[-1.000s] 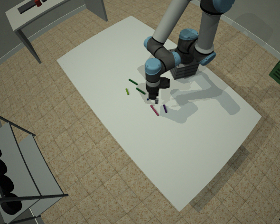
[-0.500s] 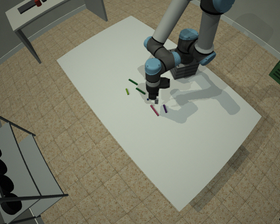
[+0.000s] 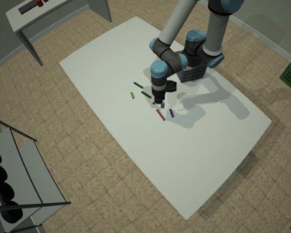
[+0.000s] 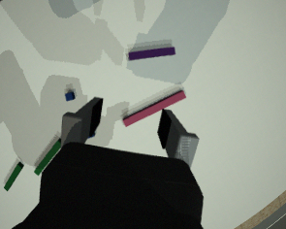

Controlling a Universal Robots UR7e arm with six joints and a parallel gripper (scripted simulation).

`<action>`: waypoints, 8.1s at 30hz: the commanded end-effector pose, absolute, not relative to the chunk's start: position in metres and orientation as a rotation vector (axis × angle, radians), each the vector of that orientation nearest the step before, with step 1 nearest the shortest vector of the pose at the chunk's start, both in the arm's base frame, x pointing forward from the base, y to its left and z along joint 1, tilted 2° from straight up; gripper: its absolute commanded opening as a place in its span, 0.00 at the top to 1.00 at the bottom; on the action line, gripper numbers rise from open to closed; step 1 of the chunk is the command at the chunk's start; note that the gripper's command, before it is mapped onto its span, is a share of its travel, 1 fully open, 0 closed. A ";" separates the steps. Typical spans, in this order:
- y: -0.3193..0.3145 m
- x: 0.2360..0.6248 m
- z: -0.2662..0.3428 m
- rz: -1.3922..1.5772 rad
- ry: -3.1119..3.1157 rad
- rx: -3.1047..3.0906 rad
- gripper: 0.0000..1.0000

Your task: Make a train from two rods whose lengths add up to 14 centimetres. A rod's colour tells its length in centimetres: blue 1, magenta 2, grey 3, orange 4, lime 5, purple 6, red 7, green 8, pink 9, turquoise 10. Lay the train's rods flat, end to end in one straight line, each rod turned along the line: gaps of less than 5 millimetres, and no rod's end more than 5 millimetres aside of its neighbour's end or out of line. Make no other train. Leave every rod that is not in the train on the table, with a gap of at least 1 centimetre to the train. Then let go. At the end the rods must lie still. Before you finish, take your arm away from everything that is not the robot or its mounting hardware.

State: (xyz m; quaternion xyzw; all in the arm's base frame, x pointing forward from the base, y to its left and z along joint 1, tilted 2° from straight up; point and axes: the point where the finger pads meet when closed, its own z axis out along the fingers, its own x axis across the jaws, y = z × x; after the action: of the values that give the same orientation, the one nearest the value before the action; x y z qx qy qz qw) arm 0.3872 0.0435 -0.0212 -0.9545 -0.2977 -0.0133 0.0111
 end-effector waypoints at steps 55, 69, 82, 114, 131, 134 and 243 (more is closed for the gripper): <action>0.055 0.394 -0.034 -0.028 0.223 -3.103 0.00; 0.056 0.398 -0.042 -0.016 0.954 -2.958 0.00; 0.052 0.398 -0.050 -0.004 1.572 -2.679 0.00; 0.043 0.390 -0.060 0.014 2.363 -2.019 0.00; 0.042 0.389 -0.060 0.015 2.386 -1.991 0.00; 0.042 0.389 -0.060 0.015 2.386 -1.991 0.00; 0.044 0.390 -0.060 0.020 2.574 -1.744 0.00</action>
State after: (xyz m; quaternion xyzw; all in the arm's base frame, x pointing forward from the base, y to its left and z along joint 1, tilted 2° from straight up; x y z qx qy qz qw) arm 0.3894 0.0437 -0.0603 -0.5867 0.8096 0.0064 0.0161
